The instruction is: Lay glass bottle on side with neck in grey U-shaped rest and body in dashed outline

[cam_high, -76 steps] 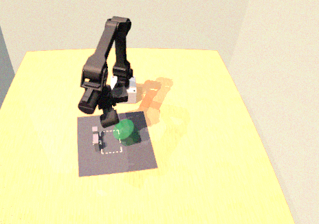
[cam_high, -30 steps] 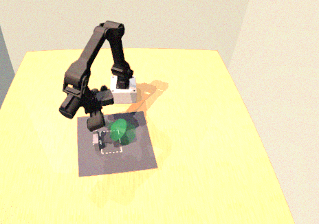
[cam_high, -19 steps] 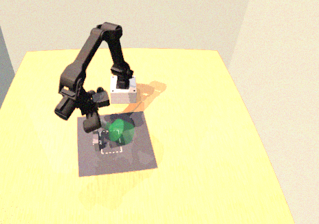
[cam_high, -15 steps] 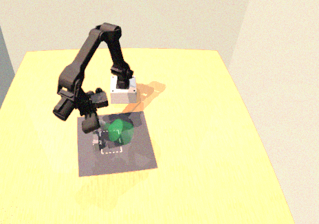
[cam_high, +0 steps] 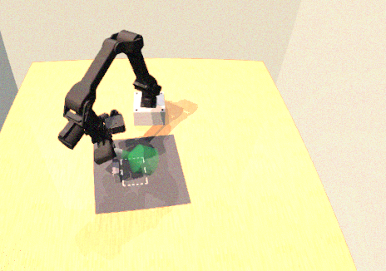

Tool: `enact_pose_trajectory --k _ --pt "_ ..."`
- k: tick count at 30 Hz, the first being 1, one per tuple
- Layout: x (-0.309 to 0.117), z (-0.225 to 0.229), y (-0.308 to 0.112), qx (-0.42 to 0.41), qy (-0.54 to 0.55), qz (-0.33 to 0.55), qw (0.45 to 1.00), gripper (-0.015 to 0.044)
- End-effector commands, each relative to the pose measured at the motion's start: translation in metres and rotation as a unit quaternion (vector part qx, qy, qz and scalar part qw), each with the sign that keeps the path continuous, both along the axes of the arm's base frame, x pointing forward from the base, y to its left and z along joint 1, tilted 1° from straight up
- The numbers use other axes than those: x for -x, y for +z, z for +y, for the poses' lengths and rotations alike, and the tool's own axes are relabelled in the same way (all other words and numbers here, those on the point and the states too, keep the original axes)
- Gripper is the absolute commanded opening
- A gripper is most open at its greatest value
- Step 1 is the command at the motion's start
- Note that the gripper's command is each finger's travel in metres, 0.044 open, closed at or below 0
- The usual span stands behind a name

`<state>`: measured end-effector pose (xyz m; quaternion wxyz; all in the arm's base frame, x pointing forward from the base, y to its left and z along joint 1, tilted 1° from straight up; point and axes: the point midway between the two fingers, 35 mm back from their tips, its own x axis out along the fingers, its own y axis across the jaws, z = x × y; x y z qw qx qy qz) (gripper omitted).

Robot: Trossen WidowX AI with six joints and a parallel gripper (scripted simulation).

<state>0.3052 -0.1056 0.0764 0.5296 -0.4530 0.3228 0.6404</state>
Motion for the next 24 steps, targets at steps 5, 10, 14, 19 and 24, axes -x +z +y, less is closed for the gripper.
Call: enact_pose_trajectory --k 5,10,14,19,24 --pt "-0.002 -0.009 -0.009 0.000 0.000 0.000 1.000 0.0132" --pt "-0.003 -0.012 -0.013 0.000 -0.001 0.000 1.000 0.0132" --pt "-0.003 -0.013 -0.014 -0.001 -0.003 -0.001 1.000 0.0132" --pt "-0.004 -0.016 -0.016 -0.002 -0.004 -0.001 1.000 0.0132" --pt "-0.004 -0.018 -0.019 -0.002 -0.006 -0.001 1.000 0.0132"
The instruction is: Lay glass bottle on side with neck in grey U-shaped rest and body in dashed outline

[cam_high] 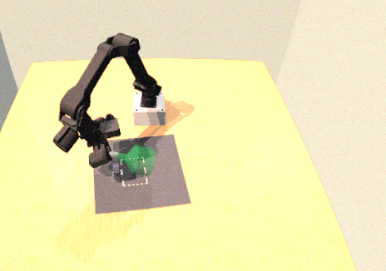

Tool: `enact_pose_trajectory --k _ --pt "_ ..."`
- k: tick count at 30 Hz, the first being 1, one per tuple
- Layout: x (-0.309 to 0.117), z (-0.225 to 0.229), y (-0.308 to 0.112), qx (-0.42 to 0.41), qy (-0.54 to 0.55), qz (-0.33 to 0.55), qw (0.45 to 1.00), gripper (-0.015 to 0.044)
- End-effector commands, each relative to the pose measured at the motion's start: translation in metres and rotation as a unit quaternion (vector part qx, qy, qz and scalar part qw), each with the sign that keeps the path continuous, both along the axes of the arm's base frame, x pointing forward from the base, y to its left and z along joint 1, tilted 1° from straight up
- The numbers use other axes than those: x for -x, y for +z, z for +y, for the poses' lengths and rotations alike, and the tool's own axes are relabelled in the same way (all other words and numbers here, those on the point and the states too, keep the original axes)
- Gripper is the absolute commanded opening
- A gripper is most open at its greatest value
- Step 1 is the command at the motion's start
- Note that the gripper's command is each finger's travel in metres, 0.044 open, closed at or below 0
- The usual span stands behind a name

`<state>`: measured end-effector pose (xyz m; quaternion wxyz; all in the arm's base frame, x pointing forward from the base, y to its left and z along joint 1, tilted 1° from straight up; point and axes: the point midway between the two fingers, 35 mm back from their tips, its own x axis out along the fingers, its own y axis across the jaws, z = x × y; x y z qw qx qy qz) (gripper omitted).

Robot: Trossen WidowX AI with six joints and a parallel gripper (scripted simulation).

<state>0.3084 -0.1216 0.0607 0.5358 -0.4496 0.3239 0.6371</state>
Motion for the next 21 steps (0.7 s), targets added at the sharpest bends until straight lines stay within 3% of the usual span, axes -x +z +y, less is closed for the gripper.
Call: enact_pose_trajectory --k 1,21 --pt "-0.001 -0.002 -0.003 0.001 0.001 0.000 1.000 0.0132" --pt "-0.003 -0.010 -0.014 -0.001 -0.004 0.000 1.000 0.0132"
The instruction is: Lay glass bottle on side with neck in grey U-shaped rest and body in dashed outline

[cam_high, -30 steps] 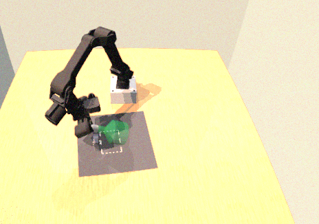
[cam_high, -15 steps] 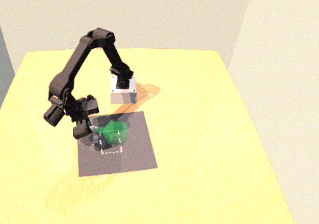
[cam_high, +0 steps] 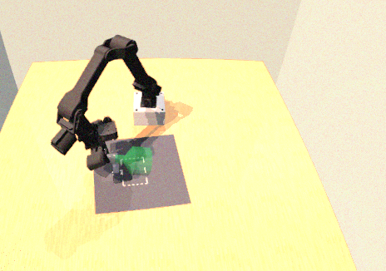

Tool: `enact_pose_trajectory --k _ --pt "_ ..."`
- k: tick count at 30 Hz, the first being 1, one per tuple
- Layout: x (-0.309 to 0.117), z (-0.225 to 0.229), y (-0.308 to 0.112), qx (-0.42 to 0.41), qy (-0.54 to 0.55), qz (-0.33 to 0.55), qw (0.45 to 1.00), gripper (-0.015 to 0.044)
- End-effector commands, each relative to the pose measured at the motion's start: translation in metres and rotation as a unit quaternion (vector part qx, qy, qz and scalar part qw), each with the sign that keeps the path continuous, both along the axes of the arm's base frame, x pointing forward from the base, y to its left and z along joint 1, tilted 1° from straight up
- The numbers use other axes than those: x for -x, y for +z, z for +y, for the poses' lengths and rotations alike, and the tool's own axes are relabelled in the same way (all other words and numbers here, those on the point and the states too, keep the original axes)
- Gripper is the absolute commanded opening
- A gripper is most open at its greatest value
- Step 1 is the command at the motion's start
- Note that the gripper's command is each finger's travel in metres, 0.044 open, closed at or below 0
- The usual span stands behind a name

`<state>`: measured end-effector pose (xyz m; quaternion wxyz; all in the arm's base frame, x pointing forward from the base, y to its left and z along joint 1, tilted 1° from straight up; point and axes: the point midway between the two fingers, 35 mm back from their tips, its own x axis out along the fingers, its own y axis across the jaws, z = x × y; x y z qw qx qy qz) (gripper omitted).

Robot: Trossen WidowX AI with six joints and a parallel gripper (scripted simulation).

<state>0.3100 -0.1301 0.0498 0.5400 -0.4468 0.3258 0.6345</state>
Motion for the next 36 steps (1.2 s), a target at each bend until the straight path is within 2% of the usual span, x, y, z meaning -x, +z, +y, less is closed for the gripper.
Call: enact_pose_trajectory --k 1,36 --pt "-0.001 -0.001 -0.003 0.000 0.001 0.000 1.000 0.0132" --pt "-0.003 -0.011 -0.020 -0.002 -0.009 0.001 1.000 0.0132"
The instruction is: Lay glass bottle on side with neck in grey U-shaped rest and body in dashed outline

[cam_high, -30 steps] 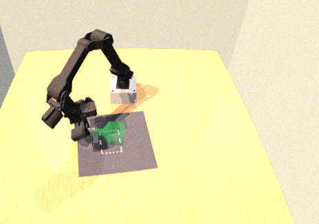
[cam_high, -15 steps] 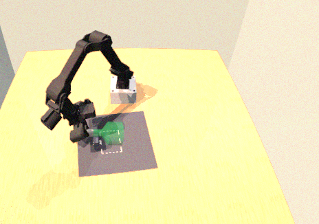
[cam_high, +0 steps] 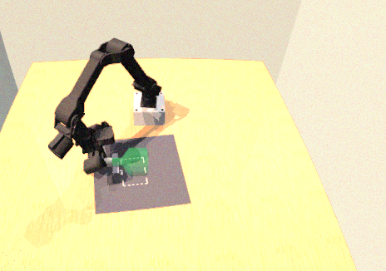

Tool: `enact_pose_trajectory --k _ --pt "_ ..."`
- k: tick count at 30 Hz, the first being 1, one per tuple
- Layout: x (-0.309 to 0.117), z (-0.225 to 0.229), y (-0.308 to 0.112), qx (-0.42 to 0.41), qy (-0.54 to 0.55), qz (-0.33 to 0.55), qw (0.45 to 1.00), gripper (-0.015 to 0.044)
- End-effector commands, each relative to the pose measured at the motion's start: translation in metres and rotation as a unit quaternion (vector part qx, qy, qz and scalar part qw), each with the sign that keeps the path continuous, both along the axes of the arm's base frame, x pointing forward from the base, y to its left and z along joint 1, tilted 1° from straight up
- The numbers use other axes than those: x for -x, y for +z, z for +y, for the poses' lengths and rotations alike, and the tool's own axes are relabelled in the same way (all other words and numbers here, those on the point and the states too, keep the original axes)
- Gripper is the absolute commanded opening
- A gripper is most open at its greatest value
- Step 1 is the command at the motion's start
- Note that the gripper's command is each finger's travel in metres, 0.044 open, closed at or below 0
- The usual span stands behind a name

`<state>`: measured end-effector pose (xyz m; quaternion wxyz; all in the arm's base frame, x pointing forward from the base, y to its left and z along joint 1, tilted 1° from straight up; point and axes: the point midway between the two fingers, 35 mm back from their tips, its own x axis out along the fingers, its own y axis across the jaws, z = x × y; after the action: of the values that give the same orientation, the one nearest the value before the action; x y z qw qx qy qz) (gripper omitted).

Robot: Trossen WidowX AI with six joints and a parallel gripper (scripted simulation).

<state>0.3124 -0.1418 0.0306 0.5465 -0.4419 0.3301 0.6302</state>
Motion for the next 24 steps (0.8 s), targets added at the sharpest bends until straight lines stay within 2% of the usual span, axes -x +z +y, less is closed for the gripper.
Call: enact_pose_trajectory --k 1,24 --pt "-0.0007 0.0010 -0.0008 0.000 0.001 0.000 1.000 0.0132" --pt "-0.0008 0.0011 -0.0038 0.004 0.000 -0.002 1.000 0.0132"
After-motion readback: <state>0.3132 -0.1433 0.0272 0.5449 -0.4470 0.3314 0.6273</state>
